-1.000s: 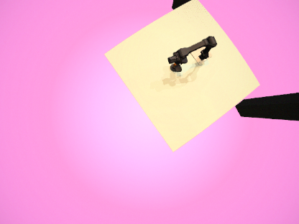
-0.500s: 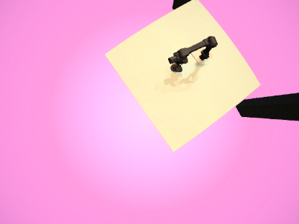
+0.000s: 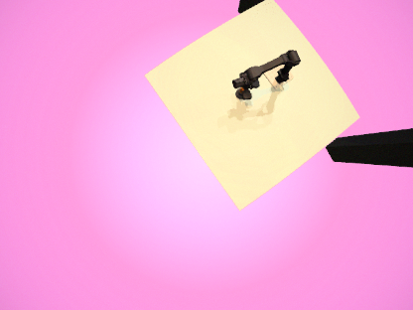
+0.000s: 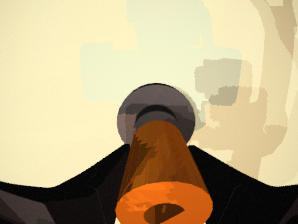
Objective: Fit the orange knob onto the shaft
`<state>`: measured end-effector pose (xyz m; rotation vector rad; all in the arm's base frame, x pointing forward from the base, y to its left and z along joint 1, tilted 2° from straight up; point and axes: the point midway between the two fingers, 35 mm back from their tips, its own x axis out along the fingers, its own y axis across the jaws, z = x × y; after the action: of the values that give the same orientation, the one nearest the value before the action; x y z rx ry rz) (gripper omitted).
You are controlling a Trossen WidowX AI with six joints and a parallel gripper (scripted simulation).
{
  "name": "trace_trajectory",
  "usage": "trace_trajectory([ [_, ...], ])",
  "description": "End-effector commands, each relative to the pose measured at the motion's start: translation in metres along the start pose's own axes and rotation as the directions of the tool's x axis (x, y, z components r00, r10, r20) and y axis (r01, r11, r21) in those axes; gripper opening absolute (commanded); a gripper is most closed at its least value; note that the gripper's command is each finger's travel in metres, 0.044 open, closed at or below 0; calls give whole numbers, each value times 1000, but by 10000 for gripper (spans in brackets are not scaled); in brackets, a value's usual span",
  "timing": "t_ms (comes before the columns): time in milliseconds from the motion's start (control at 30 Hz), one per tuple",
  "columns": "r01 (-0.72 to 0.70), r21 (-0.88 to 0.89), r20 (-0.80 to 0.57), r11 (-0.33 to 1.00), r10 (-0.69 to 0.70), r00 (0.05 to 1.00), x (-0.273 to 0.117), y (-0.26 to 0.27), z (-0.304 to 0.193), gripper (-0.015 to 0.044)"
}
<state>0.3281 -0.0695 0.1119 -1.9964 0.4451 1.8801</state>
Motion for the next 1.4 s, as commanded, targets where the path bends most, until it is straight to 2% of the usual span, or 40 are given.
trace_trajectory([
  [0, 4, -3, 2, 1000, -4, 1000, -3, -1, -1, 0],
  [133, 4, 6, 2, 1000, -4, 1000, -4, -1, -2, 0],
  [233, 4, 84, 2, 996, -4, 1000, -4, -1, -2, 0],
  [400, 3, 352, 2, 936, -4, 1000, -4, -1, -2, 0],
  [567, 2, 628, 2, 778, -4, 1000, -2, -1, -1, 0],
  [767, 1, 885, 2, 466, -4, 1000, 0, -2, 0, 0],
  [967, -1, 998, 2, 70, -5, 1000, 2, -3, 1, 0],
  [1167, -3, 940, 1, -340, -5, 1000, 1, -3, 1, 0],
  [1367, -4, 721, 1, -693, -5, 1000, -1, -3, 0, 0],
])
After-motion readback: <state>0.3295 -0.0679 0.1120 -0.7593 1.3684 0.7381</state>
